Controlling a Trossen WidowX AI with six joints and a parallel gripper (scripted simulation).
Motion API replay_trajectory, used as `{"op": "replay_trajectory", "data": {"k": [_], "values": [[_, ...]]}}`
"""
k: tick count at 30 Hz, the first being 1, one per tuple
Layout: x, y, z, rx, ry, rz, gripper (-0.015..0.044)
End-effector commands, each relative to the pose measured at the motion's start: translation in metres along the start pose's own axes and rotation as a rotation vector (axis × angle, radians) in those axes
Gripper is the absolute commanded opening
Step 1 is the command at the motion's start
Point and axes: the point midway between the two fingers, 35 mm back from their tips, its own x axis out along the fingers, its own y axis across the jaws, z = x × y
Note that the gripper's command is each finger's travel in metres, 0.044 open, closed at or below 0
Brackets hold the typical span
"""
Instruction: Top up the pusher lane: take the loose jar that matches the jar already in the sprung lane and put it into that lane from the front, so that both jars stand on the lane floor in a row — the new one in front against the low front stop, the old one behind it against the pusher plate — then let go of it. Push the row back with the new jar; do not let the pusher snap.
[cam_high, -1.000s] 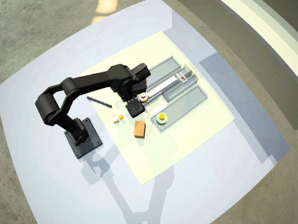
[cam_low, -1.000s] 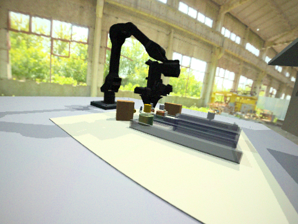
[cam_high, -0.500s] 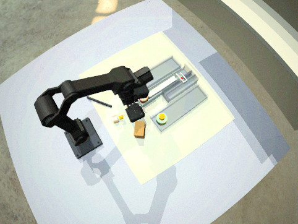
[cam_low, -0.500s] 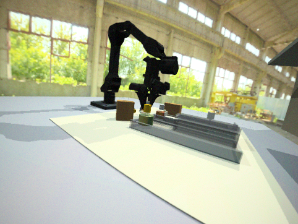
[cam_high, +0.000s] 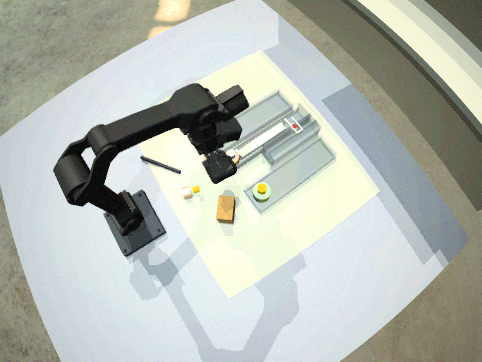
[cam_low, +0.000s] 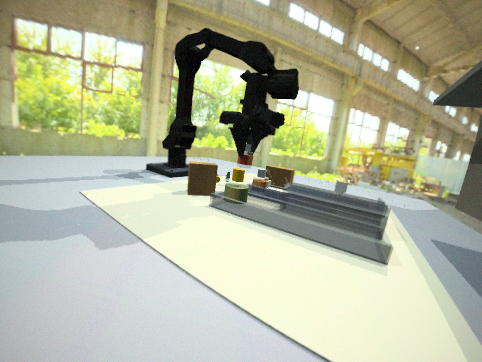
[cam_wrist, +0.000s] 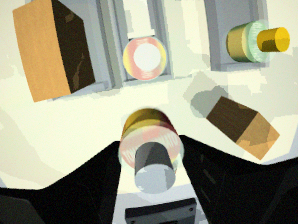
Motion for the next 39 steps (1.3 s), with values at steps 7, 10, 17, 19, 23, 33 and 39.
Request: {"op": "replay_trajectory", "data": {"k": [7,10,17,19,23,33,39], "values": [[-0.043,0.009,0.002,-0.049,-0.027,0.016,0.0000],[-0.042,0.009,0.002,-0.050,-0.028,0.016,0.0000],[-0.006,-0.003,0.010,-0.082,-0.029,0.013,0.0000],[0.004,-0.007,0.012,-0.091,-0.029,0.013,0.0000],[0.008,-0.008,0.012,-0.095,-0.029,0.012,0.0000],[0.031,-0.008,0.013,-0.095,-0.029,0.012,0.0000],[0.031,-0.008,0.014,-0.095,-0.029,0.012,0.0000]]}}
